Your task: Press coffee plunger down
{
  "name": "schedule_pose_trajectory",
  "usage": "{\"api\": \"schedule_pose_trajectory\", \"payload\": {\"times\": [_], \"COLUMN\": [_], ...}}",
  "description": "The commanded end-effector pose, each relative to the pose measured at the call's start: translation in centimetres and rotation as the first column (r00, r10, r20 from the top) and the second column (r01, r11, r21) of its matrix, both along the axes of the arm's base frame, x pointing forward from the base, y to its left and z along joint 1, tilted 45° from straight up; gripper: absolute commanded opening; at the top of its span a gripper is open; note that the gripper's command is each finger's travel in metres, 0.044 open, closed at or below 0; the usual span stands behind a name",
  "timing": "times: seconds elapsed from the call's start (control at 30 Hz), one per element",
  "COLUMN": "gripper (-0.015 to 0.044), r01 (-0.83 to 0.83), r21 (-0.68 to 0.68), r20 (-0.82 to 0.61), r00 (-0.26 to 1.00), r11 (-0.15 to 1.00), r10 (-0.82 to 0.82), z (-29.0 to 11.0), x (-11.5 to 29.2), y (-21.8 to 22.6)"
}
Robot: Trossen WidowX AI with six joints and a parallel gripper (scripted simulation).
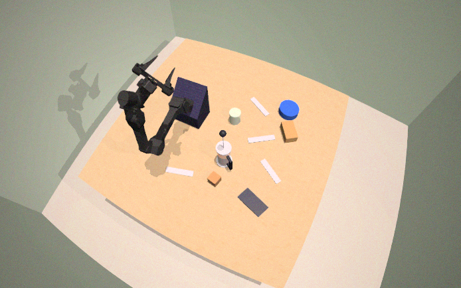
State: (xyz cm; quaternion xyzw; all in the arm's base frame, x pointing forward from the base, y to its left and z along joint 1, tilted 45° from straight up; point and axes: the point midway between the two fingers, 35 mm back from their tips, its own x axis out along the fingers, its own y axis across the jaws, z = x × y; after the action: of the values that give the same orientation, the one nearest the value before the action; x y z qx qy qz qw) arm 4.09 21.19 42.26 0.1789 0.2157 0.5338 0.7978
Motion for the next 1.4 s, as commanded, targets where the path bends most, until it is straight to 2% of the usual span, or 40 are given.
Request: {"api": "schedule_pose_trajectory", "payload": {"times": [0.0, 0.17, 0.33, 0.43, 0.57, 0.7, 0.8, 0.87, 1.37], "gripper": [0.0426, 0.044, 0.044, 0.044, 0.044, 0.044, 0.044, 0.044, 0.044], "r01": [0.011, 0.207, 0.473, 0.638, 0.805, 0.867, 0.865, 0.864, 0.864], "r21": [-0.009, -0.16, -0.365, -0.472, -0.541, -0.473, -0.388, -0.366, -0.349], "r20": [-0.001, 0.005, 0.093, 0.207, 0.445, 0.729, 0.852, 0.876, 0.872], "r00": [1.0, 0.978, 0.876, 0.751, 0.519, 0.285, 0.205, 0.194, 0.157], "r11": [1.0, 0.965, 0.802, 0.608, 0.243, -0.158, -0.318, -0.346, -0.363], "r10": [-0.011, -0.208, -0.473, -0.627, -0.729, -0.622, -0.482, -0.441, -0.464], "z": [-0.2, -4.0, -9.2, -12.3, -15.4, -16.7, -16.7, -16.6, -20.9], "x": [0.2, 3.3, 8.0, 11.1, 14.9, 18.0, 19.5, 19.8, 20.1], "y": [0.1, 1.1, 0.3, -1.6, -5.8, -10.7, -12.7, -13.1, -16.7]}}
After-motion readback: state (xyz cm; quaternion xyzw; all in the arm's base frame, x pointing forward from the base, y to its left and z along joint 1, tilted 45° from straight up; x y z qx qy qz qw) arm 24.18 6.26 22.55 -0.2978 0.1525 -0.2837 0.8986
